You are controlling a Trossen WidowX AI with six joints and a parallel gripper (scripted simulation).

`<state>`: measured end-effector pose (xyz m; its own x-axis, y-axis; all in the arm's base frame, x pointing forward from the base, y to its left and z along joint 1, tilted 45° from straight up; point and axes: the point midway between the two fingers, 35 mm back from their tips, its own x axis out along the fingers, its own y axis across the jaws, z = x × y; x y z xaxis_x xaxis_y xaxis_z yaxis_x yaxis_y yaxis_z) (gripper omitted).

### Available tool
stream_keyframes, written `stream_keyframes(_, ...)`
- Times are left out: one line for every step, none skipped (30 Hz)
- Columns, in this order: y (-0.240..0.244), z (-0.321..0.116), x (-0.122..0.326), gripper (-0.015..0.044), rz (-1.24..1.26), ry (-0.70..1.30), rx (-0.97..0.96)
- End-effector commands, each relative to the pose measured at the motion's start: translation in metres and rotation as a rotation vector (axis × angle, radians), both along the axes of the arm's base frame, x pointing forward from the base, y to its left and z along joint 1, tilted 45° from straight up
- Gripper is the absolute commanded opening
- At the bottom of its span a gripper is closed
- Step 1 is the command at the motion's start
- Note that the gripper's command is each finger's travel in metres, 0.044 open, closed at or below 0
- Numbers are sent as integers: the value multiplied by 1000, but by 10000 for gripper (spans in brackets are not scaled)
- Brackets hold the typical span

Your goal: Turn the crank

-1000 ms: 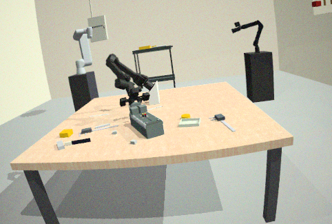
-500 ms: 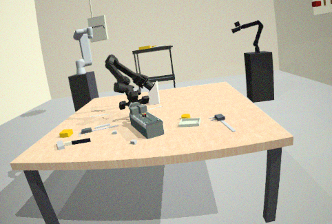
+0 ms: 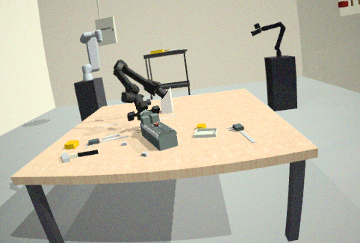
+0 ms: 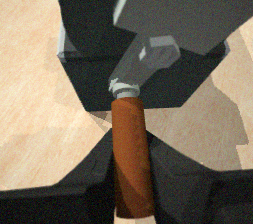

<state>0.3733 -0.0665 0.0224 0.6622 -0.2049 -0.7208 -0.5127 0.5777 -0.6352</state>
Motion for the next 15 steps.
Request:
stream_keyframes(-8, 3, 5, 0, -9, -5, -8)
stream_keyframes(-8, 4, 5, 0, -9, -5, -8)
stream_keyframes(-9, 4, 6, 0, -9, -5, -8)
stream_keyframes(-9, 4, 6, 0, -9, -5, -8)
stream_keyframes(-9, 5, 6, 0, -9, -5, -8)
stream_keyframes(-10, 5, 7, 0, -9, -5, -8)
stream_keyframes(-10, 6, 7, 0, -9, -5, -8)
stream_keyframes(-10, 6, 7, 0, -9, -5, -8)
stream_keyframes(-11, 6, 7, 0, -9, -5, -8)
stream_keyframes(-11, 7, 8, 0, -9, -5, -8)
stream_keyframes(-11, 7, 8, 0, -9, -5, -8)
stream_keyframes(-11, 7, 8, 0, -9, -5, -8)
stream_keyframes(-11, 7, 8, 0, -9, -5, -8)
stream_keyframes(-11, 8, 8, 0, -9, -5, -8)
stream_keyframes(-12, 8, 9, 0, -9, -5, -8)
